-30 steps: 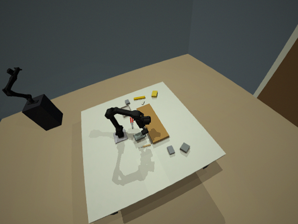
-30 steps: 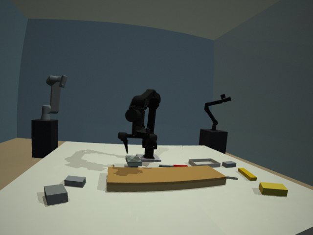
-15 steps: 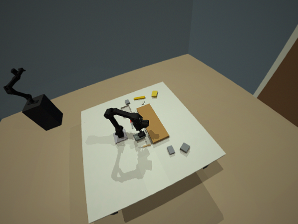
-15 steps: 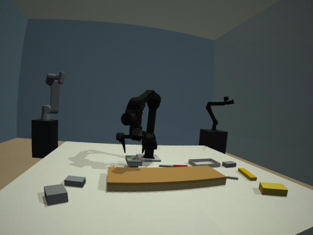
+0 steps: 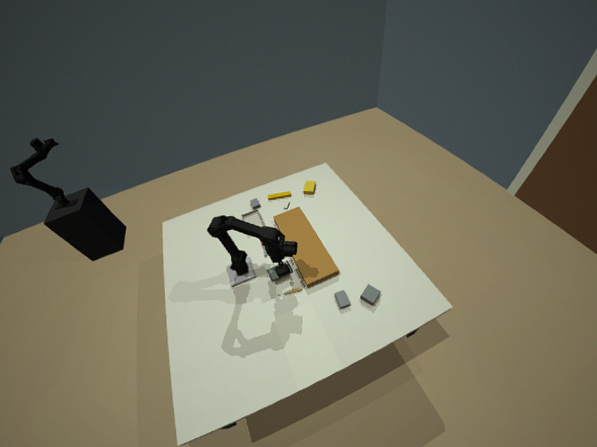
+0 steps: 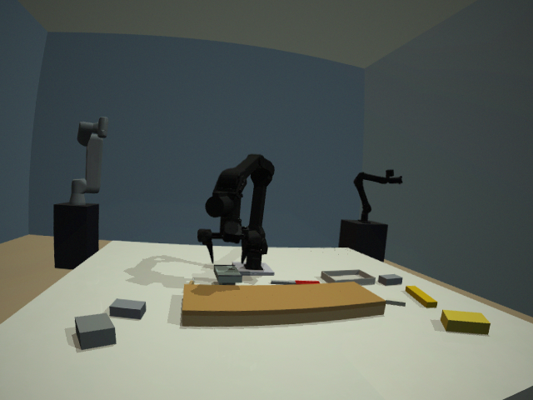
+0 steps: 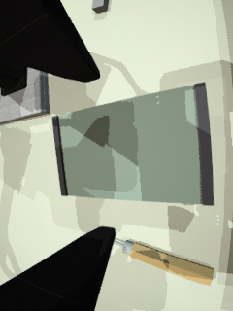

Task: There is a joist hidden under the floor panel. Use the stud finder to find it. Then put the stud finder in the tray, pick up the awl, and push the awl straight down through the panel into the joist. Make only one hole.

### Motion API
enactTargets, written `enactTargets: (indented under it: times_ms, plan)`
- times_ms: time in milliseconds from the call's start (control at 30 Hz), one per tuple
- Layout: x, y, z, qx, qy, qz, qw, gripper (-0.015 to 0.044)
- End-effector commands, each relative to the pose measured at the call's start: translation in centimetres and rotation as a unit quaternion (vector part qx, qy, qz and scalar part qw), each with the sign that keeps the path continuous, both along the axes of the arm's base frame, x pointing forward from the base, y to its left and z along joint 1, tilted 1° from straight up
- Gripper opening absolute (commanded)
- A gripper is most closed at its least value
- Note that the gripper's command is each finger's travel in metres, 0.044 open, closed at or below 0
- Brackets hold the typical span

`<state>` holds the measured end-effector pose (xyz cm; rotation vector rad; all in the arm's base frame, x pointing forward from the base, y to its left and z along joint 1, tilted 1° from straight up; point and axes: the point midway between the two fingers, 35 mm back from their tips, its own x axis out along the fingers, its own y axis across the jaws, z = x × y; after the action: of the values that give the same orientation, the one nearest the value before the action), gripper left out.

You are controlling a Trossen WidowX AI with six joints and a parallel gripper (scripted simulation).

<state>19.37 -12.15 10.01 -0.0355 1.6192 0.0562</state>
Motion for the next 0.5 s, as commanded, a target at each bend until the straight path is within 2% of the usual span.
enactTargets:
  times_ms: [0, 467]
  plan:
    - [-0.1, 0.0, -0.8, -0.001, 0.003, 0.003, 1.0, 0.044]
    - [-0.1, 0.0, -3.1, -0.001, 0.004, 0.003, 1.0, 0.044]
